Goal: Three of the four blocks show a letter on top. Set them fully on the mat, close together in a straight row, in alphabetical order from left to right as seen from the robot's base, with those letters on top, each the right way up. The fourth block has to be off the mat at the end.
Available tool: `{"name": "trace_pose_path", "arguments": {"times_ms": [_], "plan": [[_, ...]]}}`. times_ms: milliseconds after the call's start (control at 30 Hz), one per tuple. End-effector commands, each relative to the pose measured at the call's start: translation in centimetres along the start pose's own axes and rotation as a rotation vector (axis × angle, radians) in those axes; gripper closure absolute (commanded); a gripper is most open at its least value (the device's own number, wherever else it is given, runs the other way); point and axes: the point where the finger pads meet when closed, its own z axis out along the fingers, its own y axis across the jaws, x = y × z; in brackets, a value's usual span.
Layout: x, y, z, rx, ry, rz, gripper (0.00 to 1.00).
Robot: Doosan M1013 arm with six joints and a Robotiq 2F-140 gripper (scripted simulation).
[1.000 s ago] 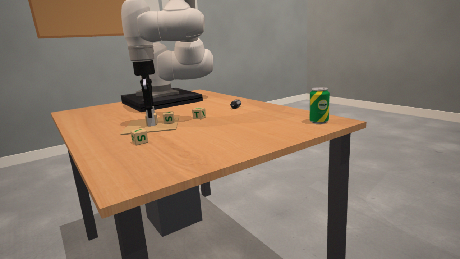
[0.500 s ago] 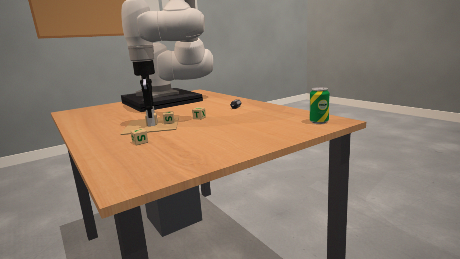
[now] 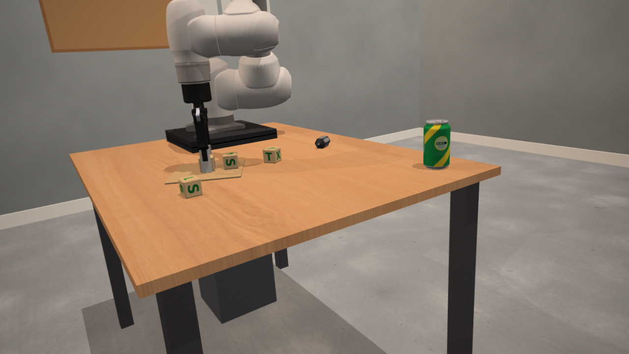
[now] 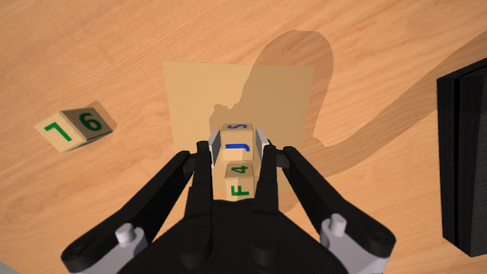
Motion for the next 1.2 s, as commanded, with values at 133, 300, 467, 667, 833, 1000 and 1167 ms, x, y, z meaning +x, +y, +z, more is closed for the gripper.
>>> {"name": "trace_pose_path", "arguments": {"times_ms": [133, 300, 467, 667, 833, 1000, 1167], "plan": [[0.0, 0.0, -0.1, 0.001, 0.0, 0.0, 0.58], [0.0, 0.0, -0.5, 0.001, 0.0, 0.0, 0.58], [0.0, 0.0, -1.4, 0.001, 0.0, 0.0, 0.58], [0.0, 0.0, -4.3, 0.001, 0.0, 0.0, 0.58], [0.0, 0.0, -7.0, 0.001, 0.0, 0.0, 0.58], [0.0, 0.0, -8.5, 0.001, 0.0, 0.0, 0.58], [0.0, 0.0, -9.0, 0.001, 0.0, 0.0, 0.58]]}}
